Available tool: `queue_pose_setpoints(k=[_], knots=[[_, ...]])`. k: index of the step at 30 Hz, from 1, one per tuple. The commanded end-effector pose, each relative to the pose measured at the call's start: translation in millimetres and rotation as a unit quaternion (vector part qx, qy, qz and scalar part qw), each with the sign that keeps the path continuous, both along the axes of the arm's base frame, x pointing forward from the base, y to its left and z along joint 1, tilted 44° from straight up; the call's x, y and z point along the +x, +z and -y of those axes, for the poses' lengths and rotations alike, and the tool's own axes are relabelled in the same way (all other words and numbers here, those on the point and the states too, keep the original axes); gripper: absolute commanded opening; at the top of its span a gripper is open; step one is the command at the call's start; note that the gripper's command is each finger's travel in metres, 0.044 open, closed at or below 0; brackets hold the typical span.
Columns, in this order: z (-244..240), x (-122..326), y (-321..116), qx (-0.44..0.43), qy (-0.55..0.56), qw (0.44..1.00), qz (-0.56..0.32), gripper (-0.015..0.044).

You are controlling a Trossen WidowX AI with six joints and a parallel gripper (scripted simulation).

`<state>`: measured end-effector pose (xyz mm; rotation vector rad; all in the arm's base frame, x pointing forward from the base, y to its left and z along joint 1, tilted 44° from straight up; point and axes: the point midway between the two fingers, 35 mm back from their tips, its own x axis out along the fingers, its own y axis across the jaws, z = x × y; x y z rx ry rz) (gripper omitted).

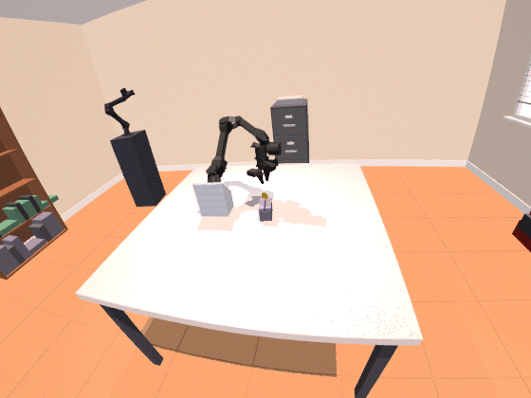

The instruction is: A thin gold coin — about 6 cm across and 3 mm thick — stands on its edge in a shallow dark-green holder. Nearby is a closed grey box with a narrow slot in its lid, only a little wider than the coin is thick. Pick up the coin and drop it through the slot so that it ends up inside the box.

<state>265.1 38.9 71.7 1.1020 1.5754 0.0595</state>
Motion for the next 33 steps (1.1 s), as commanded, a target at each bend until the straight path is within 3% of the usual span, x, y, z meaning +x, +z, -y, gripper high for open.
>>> queue_pose_setpoints(k=[1,33], knots=[[8,-5,-1,0.023,-0.036,0.998,-0.046,0.0161],[-39,1,-51,0.023,-0.036,0.998,-0.046,0.0161]])
